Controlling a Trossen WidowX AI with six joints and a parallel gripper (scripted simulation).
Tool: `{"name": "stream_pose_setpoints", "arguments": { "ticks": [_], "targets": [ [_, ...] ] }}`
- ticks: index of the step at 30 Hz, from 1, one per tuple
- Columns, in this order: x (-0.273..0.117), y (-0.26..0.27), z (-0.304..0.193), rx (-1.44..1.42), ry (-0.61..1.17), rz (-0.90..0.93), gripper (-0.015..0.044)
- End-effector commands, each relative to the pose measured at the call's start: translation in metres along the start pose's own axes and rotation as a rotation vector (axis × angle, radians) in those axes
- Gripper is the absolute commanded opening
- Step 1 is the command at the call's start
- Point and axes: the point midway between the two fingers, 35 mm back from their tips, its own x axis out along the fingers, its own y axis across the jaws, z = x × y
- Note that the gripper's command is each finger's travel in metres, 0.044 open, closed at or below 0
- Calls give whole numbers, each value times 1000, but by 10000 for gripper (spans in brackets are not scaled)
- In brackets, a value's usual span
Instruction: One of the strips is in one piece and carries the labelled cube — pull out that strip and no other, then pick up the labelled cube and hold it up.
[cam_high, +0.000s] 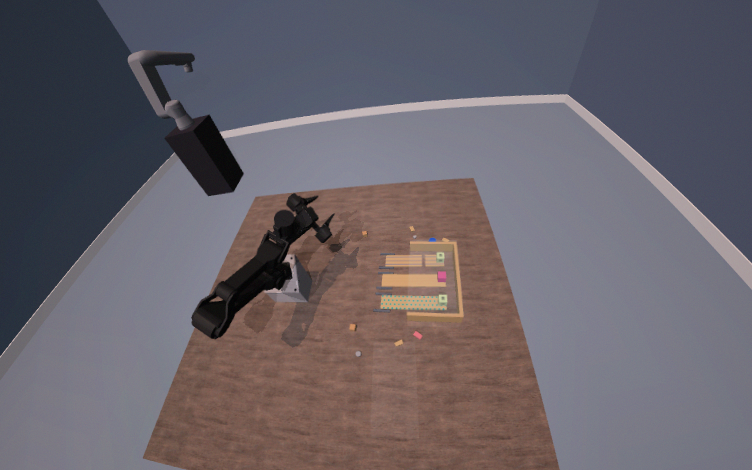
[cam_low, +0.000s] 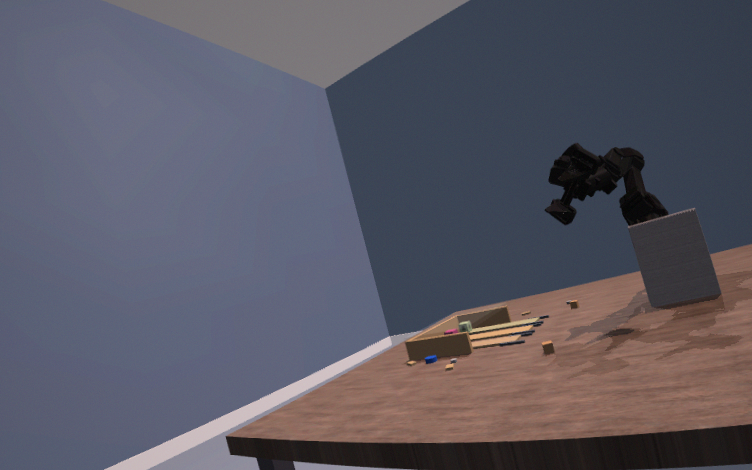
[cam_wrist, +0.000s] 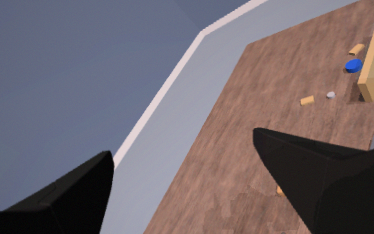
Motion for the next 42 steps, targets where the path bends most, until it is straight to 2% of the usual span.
{"name": "stream_pose_setpoints", "arguments": {
  "ticks": [1, 5, 9, 11, 24, 29, 34, 39, 42],
  "targets": [
    [12, -65, 26, -97, -49, -308, 400],
    [10, -128, 38, -187, -21, -603, 400],
    [-4, -188, 39, -263, 80, -892, 400],
    [-11, -205, 38, -283, 126, -978, 400],
    [-12, -207, 37, -285, 132, -988, 400],
    [-2, -223, 38, -232, 208, -1000, 269],
    [10, -264, 34, -88, 391, -1028, 138],
    [5, -302, 28, 54, 591, -1066, 6],
    [-6, -324, 24, 143, 710, -1089, 0]
  ]
}}
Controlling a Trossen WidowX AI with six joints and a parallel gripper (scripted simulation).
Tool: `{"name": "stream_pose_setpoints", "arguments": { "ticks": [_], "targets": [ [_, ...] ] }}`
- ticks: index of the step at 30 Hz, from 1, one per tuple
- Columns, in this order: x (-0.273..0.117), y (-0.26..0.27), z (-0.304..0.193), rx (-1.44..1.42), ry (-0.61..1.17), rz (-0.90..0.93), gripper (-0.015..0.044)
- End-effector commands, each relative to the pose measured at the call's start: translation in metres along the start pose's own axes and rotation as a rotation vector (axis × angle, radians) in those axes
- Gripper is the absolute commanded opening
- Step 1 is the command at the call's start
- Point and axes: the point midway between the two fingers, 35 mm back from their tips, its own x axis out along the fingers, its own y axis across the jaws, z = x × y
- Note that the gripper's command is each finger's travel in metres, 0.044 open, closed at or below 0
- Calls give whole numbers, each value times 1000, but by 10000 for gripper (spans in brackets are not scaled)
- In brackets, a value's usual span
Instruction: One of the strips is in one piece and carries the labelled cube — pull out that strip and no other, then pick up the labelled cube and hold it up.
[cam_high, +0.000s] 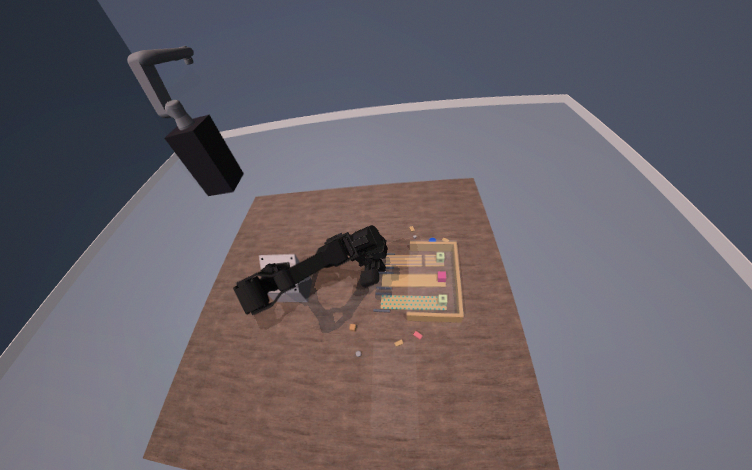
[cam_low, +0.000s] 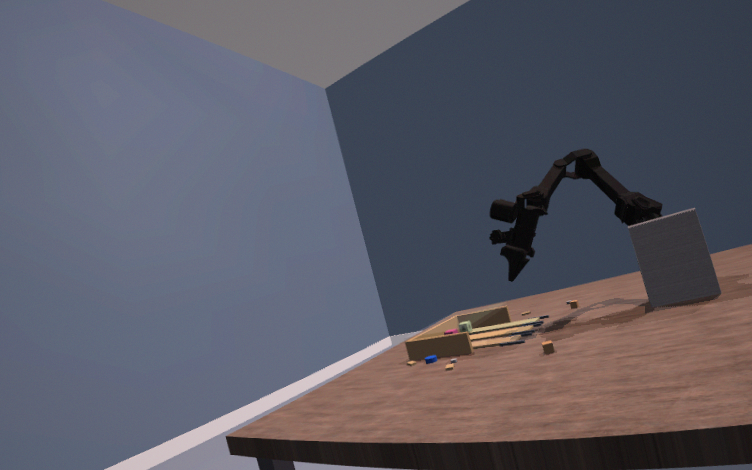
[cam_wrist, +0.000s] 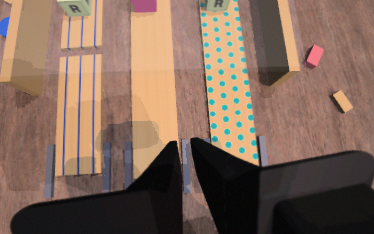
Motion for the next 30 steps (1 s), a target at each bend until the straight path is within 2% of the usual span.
{"name": "stream_pose_setpoints", "arguments": {
  "ticks": [1, 7, 30],
  "targets": [
    [39, -38, -5, 56, 322, -22, 0],
    [54, -70, -16, 85, 531, -47, 0],
    [68, -68, -23, 86, 537, -47, 0]
  ]
}}
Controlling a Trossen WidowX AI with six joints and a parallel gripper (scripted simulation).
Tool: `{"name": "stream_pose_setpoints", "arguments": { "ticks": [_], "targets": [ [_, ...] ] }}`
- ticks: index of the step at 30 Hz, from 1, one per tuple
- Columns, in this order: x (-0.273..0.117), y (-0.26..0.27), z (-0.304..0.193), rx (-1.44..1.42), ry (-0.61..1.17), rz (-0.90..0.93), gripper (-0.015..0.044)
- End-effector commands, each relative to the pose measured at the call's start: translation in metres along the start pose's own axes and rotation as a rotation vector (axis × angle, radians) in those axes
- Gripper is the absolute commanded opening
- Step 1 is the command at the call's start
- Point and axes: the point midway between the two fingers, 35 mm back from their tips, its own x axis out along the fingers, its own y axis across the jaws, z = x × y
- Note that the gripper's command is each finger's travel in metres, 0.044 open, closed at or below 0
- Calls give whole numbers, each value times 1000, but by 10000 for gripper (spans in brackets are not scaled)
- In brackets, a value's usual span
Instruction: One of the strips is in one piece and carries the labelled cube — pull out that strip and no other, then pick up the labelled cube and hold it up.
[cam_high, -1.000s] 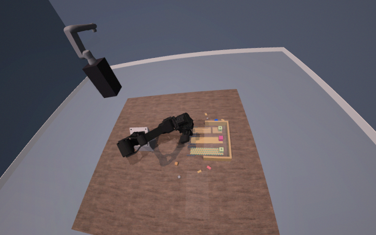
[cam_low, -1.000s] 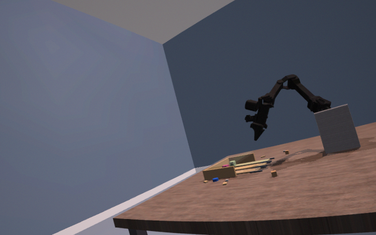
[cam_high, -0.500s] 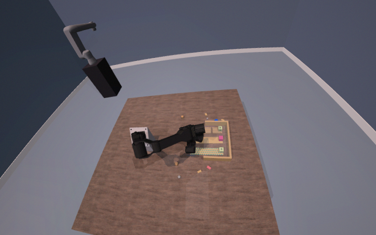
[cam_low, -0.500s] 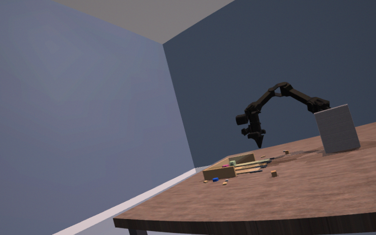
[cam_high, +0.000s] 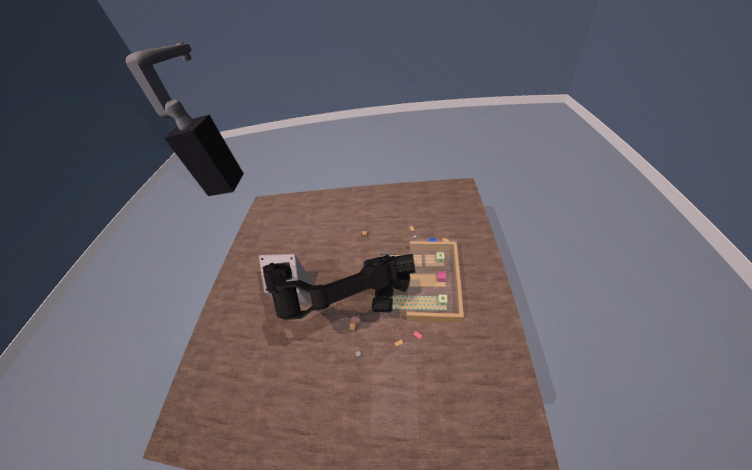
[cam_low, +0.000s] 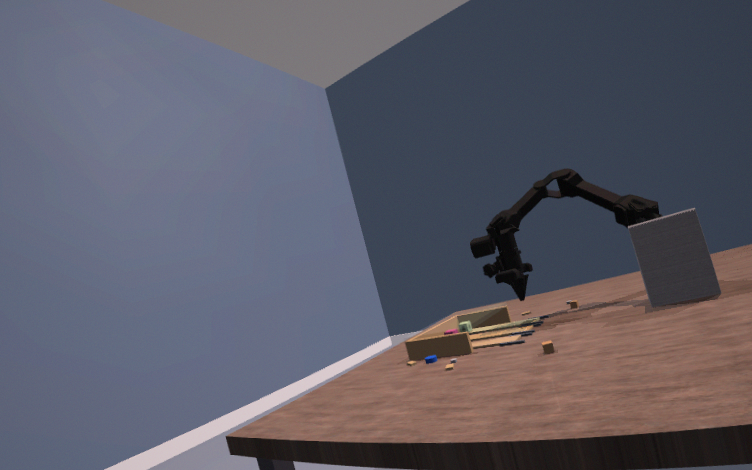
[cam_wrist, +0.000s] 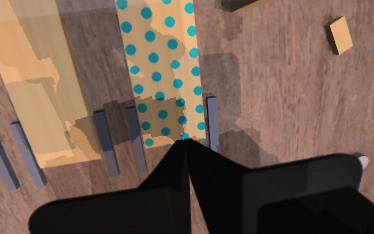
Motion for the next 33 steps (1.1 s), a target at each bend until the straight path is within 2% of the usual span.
{"name": "stream_pose_setpoints", "arguments": {
  "ticks": [1, 33],
  "targets": [
    [9, 2, 0, -7, 6, 3, 0],
    [61, 4, -2, -7, 6, 0, 0]
  ]
}}
